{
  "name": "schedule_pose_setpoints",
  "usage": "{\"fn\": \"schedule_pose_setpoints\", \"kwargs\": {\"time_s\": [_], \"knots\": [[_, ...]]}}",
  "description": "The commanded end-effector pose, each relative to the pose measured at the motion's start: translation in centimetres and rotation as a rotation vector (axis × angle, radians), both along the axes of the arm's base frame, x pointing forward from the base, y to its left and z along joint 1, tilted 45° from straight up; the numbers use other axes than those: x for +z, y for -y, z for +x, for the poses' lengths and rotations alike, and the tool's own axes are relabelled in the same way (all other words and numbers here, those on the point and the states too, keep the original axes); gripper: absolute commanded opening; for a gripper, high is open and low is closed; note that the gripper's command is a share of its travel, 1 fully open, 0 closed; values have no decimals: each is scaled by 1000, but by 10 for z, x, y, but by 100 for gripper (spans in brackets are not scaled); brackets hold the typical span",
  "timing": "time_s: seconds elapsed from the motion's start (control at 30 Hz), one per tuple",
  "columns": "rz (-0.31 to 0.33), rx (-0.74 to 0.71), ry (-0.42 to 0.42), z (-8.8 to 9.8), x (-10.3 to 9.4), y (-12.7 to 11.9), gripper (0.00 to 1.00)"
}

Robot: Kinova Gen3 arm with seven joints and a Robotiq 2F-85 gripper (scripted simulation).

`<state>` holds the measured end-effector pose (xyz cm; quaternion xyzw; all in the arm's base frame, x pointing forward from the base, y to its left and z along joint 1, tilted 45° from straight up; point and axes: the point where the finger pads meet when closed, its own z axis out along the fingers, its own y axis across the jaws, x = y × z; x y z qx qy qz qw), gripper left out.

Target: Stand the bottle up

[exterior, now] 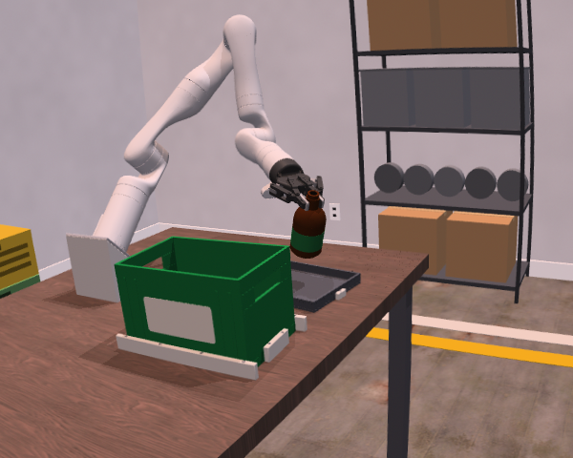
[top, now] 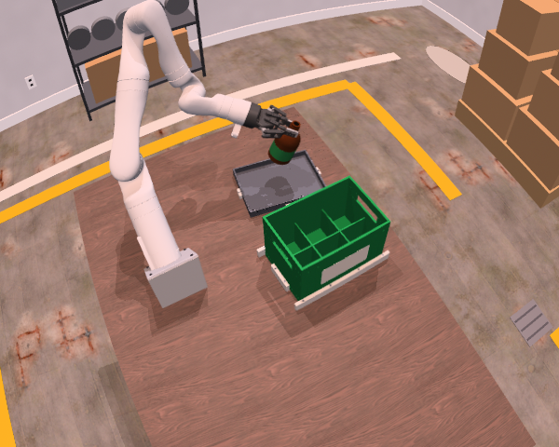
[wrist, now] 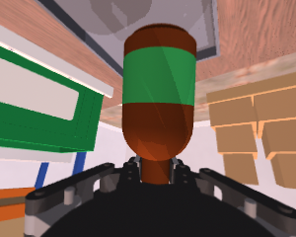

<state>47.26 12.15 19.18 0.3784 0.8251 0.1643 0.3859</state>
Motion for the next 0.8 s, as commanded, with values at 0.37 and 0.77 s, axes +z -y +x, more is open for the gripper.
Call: {"fn": "schedule_pose_setpoints", "kwargs": {"time_s": [0.37,0.77], "knots": [[-7,-9,14,-2,0,-3,0],[-7,-9,14,-2,0,-3,0]]}}
